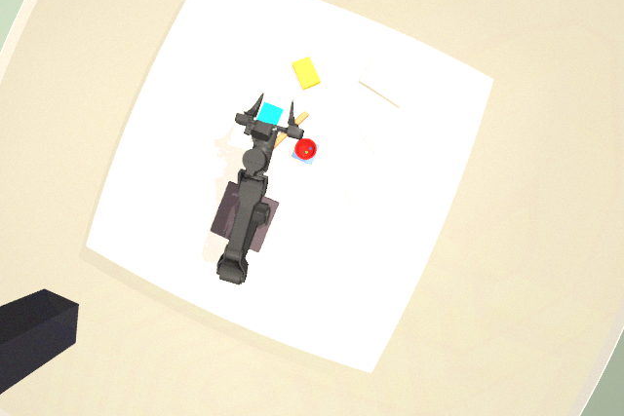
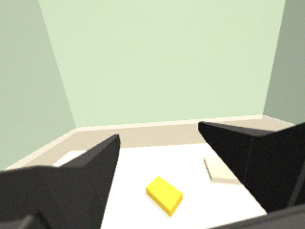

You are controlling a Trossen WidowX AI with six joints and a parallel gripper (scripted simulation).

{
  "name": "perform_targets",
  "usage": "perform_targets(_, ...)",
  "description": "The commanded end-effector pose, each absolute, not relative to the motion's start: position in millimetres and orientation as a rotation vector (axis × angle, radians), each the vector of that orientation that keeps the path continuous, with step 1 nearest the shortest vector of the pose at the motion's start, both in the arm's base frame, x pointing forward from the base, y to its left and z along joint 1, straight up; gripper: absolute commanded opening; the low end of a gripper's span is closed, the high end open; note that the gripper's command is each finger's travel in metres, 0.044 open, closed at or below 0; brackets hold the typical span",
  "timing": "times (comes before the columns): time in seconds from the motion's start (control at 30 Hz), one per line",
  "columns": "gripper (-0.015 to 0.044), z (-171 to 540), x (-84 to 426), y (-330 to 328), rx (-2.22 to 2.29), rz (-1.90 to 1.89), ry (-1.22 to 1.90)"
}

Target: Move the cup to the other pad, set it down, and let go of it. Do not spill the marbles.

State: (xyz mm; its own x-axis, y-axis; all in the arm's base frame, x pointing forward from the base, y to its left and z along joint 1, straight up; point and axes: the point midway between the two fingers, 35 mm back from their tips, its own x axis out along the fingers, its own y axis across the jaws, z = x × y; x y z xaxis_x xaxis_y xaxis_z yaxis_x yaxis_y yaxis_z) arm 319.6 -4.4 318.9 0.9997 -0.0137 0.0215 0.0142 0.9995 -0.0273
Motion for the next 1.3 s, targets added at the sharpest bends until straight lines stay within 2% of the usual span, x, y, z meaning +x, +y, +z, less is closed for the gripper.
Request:
perform_targets(0.0,0.0374,315.4,321.1,-5.8,-0.011,-0.018,-0.003)
perform_targets(0.17,0.0242,226.6,332.7,-43.4,0.437,-0.226,0.45)
perform_targets(0.3,0.0148,160.9,305.6,-70.6,0.83,-0.56,0.78)
perform_targets(0.57,0.0148,111.1,230.0,-95.1,1.315,-1.299,1.116)
perform_targets(1.27,0.0148,98.6,227.7,-99.1,1.32,-1.311,1.119)
